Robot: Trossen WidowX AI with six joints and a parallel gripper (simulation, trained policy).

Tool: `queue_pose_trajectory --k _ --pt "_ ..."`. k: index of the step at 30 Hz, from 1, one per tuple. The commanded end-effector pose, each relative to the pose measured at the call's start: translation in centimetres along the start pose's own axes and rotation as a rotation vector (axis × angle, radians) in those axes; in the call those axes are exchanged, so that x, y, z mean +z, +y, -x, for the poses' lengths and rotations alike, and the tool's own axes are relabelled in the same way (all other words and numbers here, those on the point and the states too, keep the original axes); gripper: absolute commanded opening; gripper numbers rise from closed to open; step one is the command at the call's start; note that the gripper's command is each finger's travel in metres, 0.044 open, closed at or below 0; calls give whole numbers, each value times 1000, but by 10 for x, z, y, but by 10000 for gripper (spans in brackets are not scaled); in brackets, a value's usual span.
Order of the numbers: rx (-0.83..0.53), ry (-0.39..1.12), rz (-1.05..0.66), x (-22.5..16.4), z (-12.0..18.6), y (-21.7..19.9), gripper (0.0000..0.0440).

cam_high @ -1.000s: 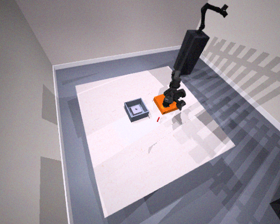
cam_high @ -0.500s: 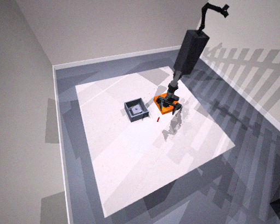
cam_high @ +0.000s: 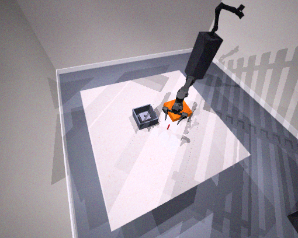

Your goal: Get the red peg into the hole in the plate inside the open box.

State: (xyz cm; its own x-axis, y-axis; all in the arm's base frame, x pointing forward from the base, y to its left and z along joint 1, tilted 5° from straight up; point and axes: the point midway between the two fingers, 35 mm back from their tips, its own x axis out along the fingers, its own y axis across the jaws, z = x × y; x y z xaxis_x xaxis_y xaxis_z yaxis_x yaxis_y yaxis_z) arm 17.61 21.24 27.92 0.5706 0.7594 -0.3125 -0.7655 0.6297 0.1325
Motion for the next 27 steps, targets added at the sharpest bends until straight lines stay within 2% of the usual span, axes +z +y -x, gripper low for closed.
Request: queue_pose_trajectory --k 1,27 --pt "-53 78 -117 -18 -3 -11 440" --pt "-443 504 -809 -124 11 -43 440"
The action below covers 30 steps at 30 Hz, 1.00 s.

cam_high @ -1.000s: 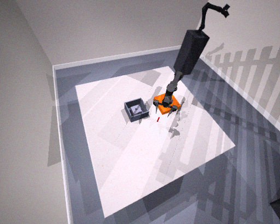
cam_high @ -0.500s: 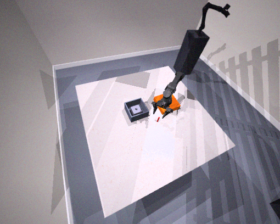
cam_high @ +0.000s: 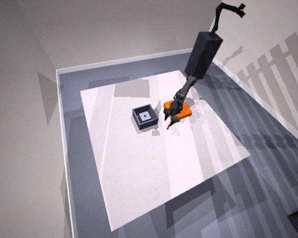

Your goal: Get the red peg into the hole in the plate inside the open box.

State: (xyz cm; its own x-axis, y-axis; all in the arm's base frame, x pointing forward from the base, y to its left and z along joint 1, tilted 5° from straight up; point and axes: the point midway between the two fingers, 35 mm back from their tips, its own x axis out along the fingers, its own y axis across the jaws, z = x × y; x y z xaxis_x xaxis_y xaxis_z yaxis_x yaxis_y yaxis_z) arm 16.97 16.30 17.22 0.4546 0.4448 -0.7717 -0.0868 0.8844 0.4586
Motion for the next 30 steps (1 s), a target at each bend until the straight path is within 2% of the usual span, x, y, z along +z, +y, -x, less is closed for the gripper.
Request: queue_pose_trajectory --k 1,18,30 --pt "-82 56 -107 -10 -6 -13 440" --pt "-452 239 -496 -56 -26 -52 440" --pt "-570 263 -581 -68 -55 -60 434"
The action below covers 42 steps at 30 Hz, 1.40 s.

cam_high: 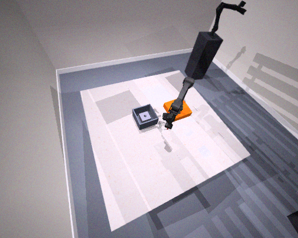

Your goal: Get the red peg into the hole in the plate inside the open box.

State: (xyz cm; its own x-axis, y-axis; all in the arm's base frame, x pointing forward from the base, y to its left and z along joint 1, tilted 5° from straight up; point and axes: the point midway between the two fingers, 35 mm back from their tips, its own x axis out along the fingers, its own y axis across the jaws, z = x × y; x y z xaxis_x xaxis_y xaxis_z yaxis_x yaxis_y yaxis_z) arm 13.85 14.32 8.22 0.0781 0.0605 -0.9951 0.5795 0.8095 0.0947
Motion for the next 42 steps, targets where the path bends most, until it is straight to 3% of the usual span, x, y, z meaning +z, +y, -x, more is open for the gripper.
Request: queue_pose_trajectory --k 1,14,16,31,42 --pt "-32 -3 -17 -1 -13 1 434" --pt "-65 -21 -21 1 -57 3 426" --pt "-73 -21 -19 1 -62 2 390" --pt "-195 -14 -34 2 -85 -10 6" --pt "-167 -82 -4 15 -53 6 0"
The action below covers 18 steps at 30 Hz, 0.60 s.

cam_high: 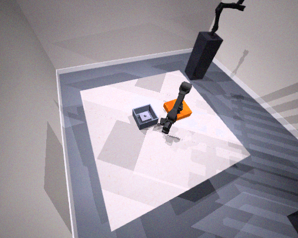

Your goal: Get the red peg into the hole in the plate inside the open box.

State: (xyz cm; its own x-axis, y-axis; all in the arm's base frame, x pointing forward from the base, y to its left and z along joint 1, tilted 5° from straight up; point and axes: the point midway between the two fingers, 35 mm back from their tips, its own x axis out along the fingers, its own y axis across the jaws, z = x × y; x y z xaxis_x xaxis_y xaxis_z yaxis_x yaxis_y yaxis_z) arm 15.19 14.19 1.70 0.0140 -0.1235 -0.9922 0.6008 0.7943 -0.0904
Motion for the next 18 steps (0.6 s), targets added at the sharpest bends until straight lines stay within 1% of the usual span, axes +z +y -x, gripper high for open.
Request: queue_pose_trajectory --k 1,10,18 --pt "23 -33 10 7 17 4 0" --pt "57 -93 -7 25 58 5 0" --pt "87 -143 -79 48 91 7 0"
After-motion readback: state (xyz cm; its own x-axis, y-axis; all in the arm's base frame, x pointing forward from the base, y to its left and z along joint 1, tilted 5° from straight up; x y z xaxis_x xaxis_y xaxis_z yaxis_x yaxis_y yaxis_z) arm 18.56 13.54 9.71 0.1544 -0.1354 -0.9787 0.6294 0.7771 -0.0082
